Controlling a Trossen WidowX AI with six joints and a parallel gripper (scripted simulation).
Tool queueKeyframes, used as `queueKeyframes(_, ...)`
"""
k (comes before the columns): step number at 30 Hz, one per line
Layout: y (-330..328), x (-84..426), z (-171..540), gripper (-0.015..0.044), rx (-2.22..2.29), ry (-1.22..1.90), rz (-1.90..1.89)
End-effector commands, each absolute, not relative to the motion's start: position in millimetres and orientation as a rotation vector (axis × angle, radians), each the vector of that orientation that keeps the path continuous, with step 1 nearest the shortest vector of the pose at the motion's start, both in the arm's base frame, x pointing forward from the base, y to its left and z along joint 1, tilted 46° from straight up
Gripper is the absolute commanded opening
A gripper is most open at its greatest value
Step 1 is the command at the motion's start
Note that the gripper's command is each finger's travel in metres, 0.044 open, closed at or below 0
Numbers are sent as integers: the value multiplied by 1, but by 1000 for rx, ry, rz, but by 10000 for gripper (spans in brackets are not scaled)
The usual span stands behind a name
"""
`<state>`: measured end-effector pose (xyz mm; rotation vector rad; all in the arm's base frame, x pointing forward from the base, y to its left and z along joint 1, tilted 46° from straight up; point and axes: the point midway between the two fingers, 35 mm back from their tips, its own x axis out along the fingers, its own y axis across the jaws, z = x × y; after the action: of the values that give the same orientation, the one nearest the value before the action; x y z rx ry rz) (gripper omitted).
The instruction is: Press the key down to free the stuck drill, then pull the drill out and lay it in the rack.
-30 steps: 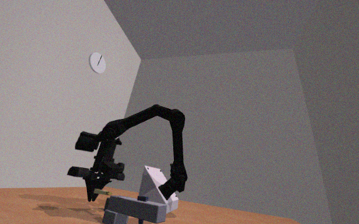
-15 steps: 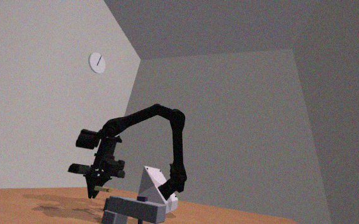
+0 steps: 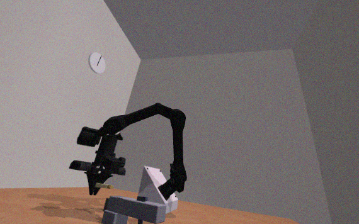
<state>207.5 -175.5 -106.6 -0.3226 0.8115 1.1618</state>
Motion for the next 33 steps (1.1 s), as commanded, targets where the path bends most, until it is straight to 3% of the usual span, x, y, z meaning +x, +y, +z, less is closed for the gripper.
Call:
queueKeyframes(1,-177,206,-105,0,-328,811,1165)
queueKeyframes(33,-164,154,-101,0,-326,815,1166)
